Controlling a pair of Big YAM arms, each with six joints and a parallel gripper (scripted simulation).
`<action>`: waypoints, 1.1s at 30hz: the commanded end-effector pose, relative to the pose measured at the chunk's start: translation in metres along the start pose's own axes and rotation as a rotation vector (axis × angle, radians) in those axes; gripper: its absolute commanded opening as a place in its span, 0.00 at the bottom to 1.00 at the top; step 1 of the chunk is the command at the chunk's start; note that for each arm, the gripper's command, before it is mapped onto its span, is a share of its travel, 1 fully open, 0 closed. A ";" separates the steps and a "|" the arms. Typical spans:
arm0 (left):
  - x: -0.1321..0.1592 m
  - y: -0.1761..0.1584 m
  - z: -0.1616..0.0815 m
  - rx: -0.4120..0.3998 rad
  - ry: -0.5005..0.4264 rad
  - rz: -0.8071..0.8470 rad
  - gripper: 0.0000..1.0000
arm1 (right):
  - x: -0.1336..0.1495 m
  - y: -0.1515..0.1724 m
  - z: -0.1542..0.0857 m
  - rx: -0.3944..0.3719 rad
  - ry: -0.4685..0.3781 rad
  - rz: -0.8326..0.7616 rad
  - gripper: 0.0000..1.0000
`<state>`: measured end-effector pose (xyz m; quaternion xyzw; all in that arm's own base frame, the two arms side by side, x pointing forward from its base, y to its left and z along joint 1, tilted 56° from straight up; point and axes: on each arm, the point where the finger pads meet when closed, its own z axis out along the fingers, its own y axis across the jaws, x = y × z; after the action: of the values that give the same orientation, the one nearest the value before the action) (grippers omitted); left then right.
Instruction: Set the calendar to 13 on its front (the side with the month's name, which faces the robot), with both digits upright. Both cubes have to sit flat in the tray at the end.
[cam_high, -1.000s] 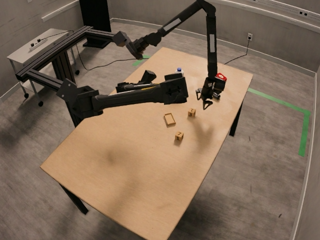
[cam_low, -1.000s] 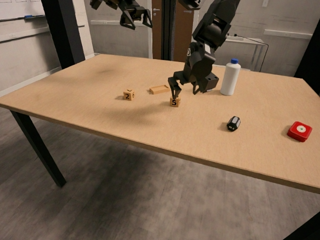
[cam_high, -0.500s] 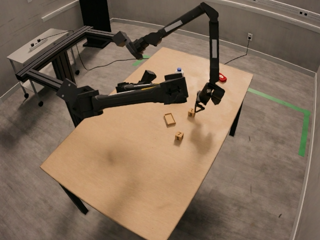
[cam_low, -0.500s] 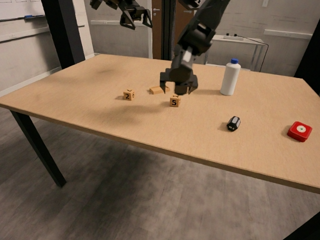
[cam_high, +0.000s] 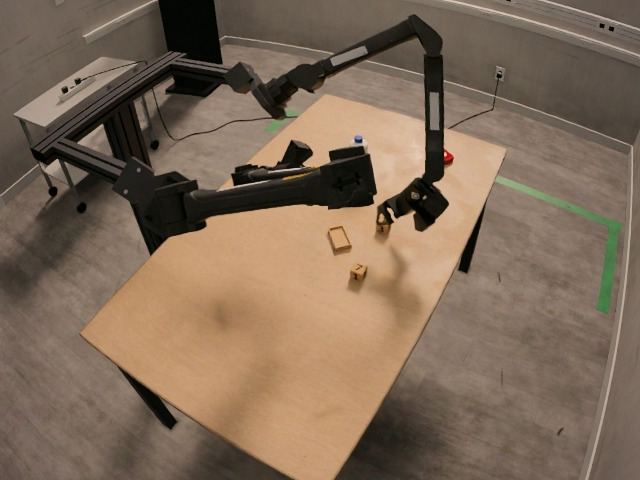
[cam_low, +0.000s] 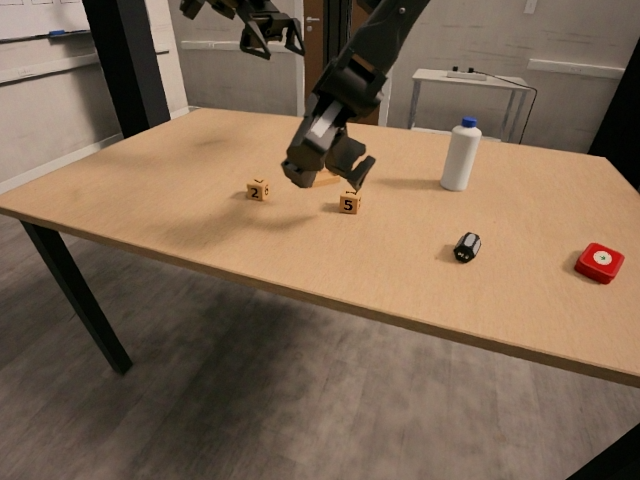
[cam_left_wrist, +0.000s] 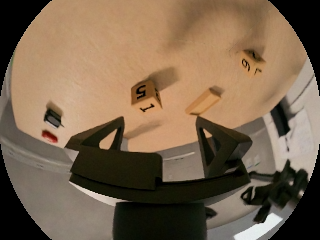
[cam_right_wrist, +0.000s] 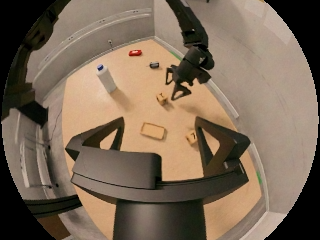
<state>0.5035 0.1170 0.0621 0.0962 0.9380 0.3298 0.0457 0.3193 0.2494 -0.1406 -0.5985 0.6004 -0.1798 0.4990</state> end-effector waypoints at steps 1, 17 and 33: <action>0.001 -0.020 0.005 -0.005 0.064 0.251 1.00 | -0.006 -0.004 0.000 0.015 -0.016 0.010 1.00; 0.011 -0.032 0.002 -0.077 0.303 0.928 1.00 | -0.006 -0.004 0.000 0.015 -0.016 0.010 1.00; 0.016 -0.038 -0.001 -0.079 0.590 1.596 1.00 | -0.006 -0.004 0.000 0.015 -0.016 0.010 1.00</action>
<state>0.4839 0.1001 0.0491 0.5809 0.6218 0.3439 -0.3970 0.3193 0.2494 -0.1406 -0.5985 0.6004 -0.1798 0.4990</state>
